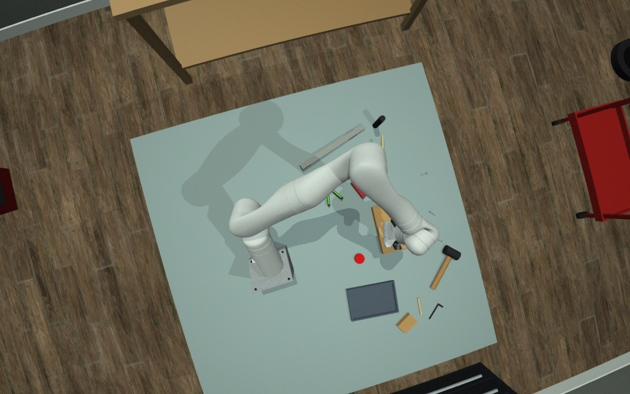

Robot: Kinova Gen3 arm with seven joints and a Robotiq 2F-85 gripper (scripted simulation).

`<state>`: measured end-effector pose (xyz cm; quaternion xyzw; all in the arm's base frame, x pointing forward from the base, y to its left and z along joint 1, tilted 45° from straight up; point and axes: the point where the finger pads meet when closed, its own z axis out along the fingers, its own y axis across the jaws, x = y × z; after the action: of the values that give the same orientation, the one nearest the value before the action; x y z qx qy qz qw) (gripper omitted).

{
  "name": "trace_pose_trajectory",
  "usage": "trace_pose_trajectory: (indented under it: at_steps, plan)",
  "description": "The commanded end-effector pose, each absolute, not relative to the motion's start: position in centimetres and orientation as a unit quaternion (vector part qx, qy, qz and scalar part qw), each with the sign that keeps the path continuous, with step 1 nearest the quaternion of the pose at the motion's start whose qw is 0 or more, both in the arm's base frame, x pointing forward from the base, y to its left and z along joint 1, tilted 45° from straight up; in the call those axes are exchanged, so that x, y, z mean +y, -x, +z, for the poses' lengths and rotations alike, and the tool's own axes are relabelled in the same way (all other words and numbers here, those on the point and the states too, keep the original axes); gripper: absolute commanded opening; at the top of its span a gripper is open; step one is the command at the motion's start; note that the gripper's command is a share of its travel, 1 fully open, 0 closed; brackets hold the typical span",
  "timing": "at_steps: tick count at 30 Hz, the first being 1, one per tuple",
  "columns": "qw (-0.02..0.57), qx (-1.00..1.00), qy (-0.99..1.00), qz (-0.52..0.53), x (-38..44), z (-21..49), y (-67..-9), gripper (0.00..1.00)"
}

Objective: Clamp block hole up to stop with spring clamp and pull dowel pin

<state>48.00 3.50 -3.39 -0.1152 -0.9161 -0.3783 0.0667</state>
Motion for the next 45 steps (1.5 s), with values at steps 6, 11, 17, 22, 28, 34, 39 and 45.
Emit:
trace_pose_trajectory:
  at_steps: [6, 11, 17, 22, 28, 34, 39, 45]
  plan:
    - [0.061, -0.917, 0.116, -0.377, 3.5, -3.3, -48.5, 0.34]
    - [0.061, -0.917, 0.116, -0.377, 3.5, -3.3, -48.5, 0.34]
    - [0.061, -0.917, 0.116, -0.377, 3.5, -3.3, -48.5, 0.34]
    - [0.061, -0.917, 0.116, -0.377, 3.5, -3.3, -48.5, 0.34]
    - [0.061, -0.917, 0.116, -0.377, 3.6, -3.5, -48.5, 0.34]
    - [0.061, -0.917, 0.116, -0.377, 3.8, -3.7, -48.4, 0.34]
    - [0.061, -0.917, 0.116, -0.377, 4.1, -3.9, -48.4, 0.34]
    - [0.062, -0.917, 0.116, -0.377, 4.6, -4.4, -48.4, 0.34]
